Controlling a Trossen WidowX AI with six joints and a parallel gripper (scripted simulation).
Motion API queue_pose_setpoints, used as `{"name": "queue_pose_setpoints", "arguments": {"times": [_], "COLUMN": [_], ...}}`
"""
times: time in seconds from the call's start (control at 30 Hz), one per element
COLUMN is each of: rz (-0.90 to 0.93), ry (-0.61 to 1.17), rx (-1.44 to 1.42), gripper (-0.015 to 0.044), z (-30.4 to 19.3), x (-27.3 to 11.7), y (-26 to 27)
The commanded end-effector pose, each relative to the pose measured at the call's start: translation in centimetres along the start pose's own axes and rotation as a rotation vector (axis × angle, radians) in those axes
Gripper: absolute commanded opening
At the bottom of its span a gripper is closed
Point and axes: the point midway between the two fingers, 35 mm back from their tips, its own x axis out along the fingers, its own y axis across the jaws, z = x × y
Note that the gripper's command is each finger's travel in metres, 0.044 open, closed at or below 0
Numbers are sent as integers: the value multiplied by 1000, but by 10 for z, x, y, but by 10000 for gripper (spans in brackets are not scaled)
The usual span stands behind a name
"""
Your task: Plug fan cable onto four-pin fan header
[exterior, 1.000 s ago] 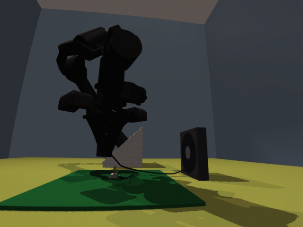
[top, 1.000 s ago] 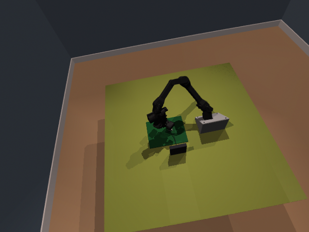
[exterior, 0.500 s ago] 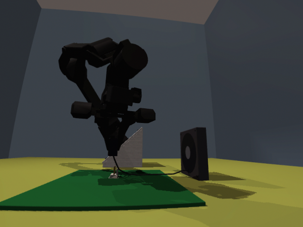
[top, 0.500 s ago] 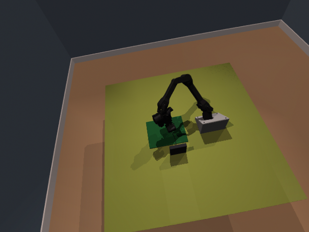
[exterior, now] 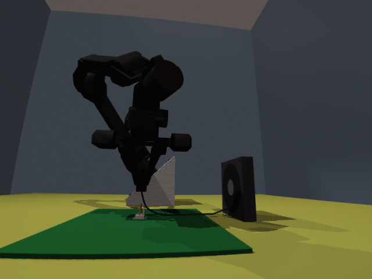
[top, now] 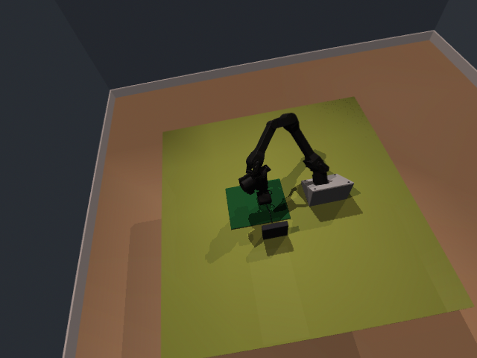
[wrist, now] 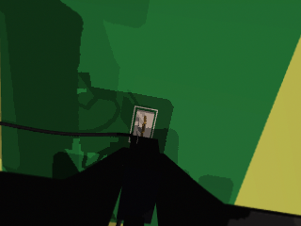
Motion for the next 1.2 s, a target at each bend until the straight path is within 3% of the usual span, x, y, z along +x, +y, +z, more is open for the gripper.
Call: {"name": "queue_pose_setpoints", "arguments": {"times": [0.0, 1.17], "rz": [3, 2], "ry": [-1, -1], "rx": [13, 3], "gripper": [0, 0], "z": [3, 6], "x": [-2, 20], "y": [1, 0]}}
